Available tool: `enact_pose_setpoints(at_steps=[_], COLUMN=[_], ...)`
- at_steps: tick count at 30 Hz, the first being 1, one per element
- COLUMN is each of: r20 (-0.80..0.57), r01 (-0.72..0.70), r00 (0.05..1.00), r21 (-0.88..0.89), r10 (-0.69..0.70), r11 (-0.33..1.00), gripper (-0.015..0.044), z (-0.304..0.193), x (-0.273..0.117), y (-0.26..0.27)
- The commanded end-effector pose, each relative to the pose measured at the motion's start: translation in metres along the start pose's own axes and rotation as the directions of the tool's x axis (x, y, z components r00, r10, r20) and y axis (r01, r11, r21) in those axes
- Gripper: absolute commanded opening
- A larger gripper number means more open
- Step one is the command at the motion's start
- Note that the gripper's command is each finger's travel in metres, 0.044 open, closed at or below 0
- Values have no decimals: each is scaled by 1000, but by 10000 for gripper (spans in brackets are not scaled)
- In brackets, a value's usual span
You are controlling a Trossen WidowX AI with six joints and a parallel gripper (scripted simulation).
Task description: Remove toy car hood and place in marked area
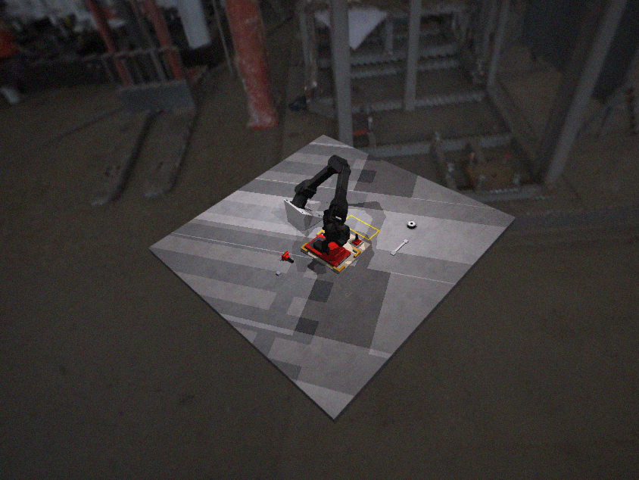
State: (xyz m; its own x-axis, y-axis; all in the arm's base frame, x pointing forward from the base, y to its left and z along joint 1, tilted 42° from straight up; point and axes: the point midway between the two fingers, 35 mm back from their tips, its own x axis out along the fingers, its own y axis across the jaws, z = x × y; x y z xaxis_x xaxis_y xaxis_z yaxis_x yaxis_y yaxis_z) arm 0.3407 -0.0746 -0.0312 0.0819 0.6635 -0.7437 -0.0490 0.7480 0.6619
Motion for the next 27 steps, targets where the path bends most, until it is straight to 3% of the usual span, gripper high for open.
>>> enact_pose_setpoints(at_steps=[1, 27], r20=[0, 0], r01=[7, 7], r00=[1000, 1000], r21=[-5, -4], r10=[-7, -7], r11=[1000, 1000], gripper=[0, 0], z=[1, 1], x=[-4, -23], y=[-1, -1])
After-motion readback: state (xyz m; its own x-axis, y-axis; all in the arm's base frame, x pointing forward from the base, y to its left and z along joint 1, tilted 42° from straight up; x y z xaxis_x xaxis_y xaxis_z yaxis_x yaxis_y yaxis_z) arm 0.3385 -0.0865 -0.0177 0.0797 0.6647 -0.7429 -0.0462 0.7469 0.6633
